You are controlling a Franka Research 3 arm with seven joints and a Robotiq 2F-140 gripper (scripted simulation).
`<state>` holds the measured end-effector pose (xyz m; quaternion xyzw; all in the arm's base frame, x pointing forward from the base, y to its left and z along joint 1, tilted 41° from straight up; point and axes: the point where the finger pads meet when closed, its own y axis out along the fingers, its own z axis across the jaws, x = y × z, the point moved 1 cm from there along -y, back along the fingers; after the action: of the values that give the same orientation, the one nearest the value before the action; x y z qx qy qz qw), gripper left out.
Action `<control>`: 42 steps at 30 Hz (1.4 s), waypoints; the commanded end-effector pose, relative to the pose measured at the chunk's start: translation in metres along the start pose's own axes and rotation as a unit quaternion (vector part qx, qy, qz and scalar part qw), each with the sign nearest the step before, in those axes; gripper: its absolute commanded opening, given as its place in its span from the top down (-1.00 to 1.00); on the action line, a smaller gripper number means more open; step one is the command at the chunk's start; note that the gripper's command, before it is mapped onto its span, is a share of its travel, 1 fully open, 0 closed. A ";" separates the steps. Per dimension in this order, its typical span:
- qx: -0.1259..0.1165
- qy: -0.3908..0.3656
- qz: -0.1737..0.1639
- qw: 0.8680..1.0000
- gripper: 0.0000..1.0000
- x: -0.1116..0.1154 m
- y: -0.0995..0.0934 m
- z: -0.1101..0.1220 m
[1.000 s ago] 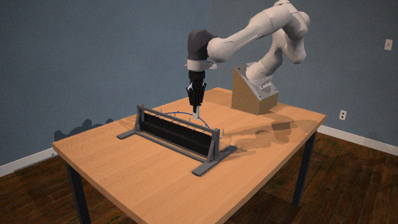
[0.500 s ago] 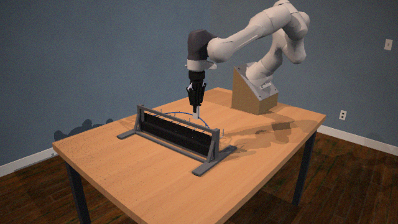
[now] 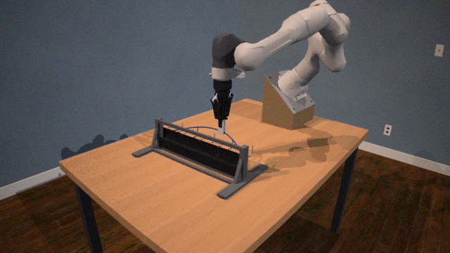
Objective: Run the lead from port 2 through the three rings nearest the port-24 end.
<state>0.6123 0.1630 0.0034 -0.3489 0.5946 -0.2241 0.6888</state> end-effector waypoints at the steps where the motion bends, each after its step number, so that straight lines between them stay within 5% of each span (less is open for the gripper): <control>1: 0.001 0.003 -0.002 1.000 1.00 0.003 -0.002 0.000; 42: 0.001 0.003 -0.002 1.000 1.00 0.003 0.023 0.000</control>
<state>0.6089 0.1721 -0.0147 -0.3503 0.5983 -0.2265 0.6841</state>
